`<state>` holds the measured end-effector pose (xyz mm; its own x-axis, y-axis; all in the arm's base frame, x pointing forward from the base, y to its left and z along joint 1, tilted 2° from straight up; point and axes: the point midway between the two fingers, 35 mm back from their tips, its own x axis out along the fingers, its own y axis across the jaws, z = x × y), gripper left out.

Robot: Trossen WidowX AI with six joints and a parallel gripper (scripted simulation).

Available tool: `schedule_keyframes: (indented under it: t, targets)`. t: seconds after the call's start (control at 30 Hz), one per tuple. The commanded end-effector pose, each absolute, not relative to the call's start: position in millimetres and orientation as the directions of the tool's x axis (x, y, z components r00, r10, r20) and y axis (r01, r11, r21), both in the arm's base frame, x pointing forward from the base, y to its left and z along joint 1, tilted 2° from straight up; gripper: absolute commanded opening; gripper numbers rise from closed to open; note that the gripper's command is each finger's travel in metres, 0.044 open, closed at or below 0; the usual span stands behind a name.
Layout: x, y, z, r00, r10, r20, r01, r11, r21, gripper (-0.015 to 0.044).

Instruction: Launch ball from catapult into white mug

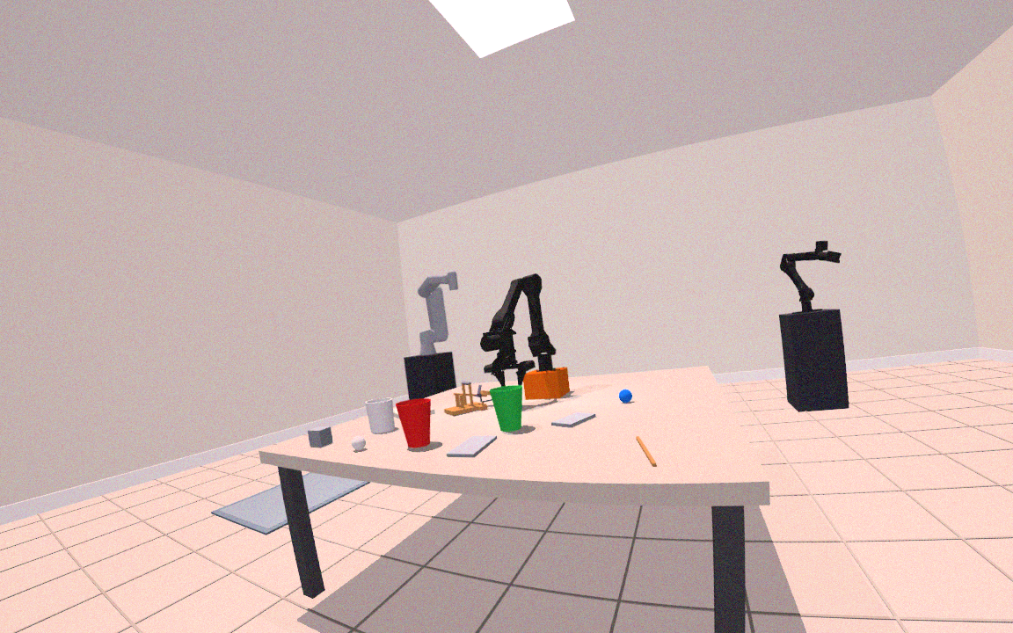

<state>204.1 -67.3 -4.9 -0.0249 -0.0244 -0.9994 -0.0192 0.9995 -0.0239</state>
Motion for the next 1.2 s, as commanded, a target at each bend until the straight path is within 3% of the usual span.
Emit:
schedule_keyframes:
  t: [0.0, 1.13, 1.17]
  targets:
    - [204.4, -66.8, -4.9, -0.01, -0.028, -1.0, -0.03, 0.999, -0.027, 0.03]
    - [203.4, -68.5, -59.2, -0.011, -0.028, -1.0, -0.03, 0.999, -0.027, 0.03]
    - [203.4, -68.5, -59.2, -0.011, -0.028, -1.0, -0.03, 0.999, -0.027, 0.0274]
